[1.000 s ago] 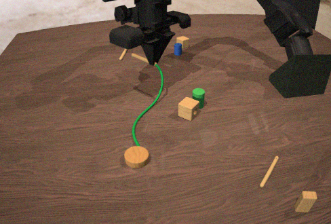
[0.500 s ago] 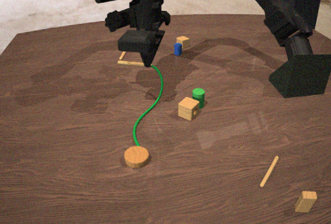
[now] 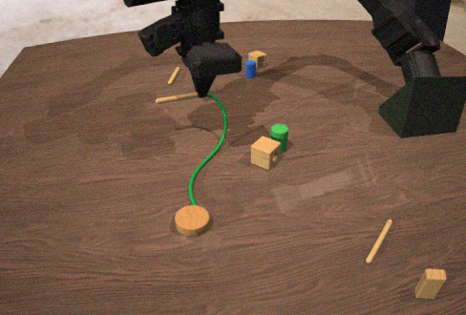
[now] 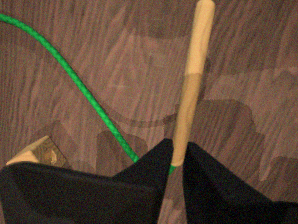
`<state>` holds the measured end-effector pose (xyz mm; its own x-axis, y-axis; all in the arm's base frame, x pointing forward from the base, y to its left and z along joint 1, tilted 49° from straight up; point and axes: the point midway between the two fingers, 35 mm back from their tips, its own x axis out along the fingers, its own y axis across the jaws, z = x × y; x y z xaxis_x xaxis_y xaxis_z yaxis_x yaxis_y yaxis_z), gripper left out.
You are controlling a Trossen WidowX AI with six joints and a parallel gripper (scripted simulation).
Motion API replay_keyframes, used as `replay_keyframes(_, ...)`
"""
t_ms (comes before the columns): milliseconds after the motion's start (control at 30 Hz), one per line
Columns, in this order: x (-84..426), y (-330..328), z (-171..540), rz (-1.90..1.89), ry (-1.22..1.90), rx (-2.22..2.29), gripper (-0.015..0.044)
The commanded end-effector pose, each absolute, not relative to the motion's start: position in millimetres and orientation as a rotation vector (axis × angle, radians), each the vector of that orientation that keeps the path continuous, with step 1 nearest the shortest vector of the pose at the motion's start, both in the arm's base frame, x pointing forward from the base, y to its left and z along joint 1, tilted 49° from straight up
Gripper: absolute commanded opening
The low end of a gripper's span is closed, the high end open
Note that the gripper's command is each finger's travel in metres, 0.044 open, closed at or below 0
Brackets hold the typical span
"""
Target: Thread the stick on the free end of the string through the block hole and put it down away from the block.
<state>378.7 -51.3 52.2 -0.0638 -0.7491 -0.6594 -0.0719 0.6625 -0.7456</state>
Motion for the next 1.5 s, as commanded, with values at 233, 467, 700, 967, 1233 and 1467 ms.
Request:
replay_keyframes(233,390,-47,46,-0.307,1.708,-1.007,0.0000)
replay_keyframes(467,395,-45,43,-0.097,1.775,-1.187,0.0000)
replay_keyframes(700,400,-43,40,0.127,1.825,-1.362,0.0000)
replay_keyframes(967,406,-41,36,0.397,1.858,-1.555,0.0000)
replay_keyframes(1233,412,-38,32,0.684,1.863,-1.738,0.0000)
replay_keyframes(1467,417,-36,29,0.949,1.841,-1.889,0.0000)
